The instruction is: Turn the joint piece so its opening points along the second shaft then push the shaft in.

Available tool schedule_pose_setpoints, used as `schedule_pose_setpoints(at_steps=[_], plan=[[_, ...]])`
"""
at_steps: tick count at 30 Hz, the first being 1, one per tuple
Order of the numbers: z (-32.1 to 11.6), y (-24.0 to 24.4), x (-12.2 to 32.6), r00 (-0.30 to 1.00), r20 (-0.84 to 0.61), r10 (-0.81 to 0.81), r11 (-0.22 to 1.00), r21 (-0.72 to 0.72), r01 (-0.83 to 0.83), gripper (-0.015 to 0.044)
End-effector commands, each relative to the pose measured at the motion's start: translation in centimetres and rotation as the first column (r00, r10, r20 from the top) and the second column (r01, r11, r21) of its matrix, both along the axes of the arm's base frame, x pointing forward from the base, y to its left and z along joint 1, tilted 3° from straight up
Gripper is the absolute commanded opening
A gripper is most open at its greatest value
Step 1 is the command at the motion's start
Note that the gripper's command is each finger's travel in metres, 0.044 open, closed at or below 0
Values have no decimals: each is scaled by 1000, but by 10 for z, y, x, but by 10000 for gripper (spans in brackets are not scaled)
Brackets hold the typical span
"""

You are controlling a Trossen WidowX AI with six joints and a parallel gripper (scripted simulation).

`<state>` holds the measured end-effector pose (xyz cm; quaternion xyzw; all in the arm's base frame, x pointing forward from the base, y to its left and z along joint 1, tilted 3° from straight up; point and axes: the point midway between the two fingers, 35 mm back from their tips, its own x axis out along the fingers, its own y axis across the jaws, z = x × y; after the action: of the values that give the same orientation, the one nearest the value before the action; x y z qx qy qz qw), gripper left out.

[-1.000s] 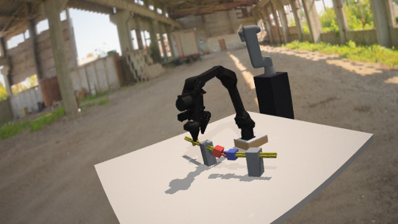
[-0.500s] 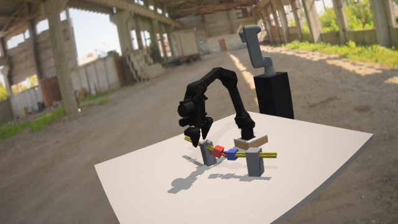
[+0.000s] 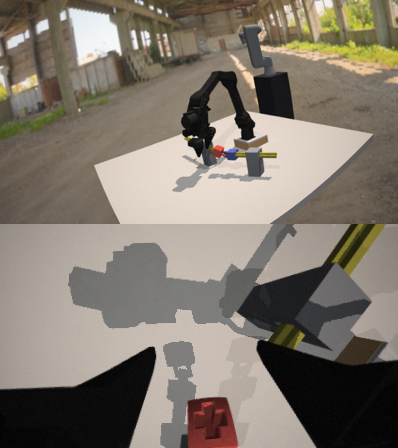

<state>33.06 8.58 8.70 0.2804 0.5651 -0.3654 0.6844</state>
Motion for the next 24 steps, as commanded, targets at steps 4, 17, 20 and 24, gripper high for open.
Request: schedule_pose_setpoints(at_steps=[4, 17, 20, 24], plan=[[-2, 23, -13, 1000, 5, -1, 1000, 1, 1, 440], [-5, 56, -39, 1000, 2, -1, 1000, 3, 1, 440], [-10, 55, -38, 1000, 2, -1, 1000, 3, 1, 440], [-16, 54, -38, 1000, 2, -1, 1000, 3, 1, 440]])
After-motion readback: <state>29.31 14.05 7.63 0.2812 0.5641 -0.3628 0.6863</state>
